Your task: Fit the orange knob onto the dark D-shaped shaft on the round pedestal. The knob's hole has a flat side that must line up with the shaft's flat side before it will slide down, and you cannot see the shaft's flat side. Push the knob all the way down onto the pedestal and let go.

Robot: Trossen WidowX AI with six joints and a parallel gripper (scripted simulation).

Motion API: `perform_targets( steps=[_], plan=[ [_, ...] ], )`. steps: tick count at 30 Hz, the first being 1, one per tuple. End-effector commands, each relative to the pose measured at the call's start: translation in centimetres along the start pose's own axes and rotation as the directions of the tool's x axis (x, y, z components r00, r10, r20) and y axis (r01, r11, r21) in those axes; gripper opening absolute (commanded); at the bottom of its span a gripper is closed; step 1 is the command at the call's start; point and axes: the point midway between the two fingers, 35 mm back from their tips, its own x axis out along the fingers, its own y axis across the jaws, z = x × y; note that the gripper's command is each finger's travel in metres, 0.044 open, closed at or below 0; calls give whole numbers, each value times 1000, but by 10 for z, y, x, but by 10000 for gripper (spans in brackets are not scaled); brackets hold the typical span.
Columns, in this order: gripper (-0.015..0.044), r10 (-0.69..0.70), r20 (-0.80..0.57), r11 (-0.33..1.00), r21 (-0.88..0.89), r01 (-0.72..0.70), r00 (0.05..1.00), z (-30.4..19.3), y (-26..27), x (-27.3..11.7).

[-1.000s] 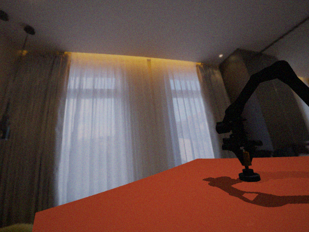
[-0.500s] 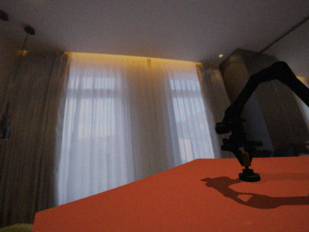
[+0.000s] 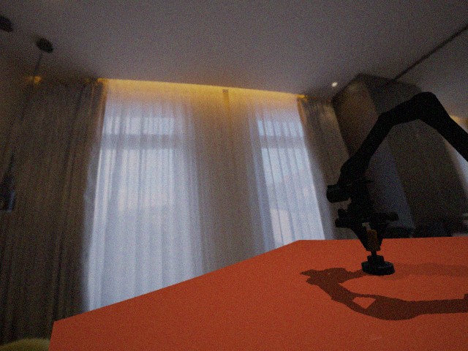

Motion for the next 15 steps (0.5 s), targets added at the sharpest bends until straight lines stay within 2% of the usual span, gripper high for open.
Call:
perform_targets(
  steps=[1,5,15],
  plan=[
    [0,-1,6,998,70,1,1000,0,-1,-2],
    [0,-1,6,981,192,0,1000,-1,-1,-1],
    [0,-1,6,981,192,0,1000,1,0,2]
  ],
)
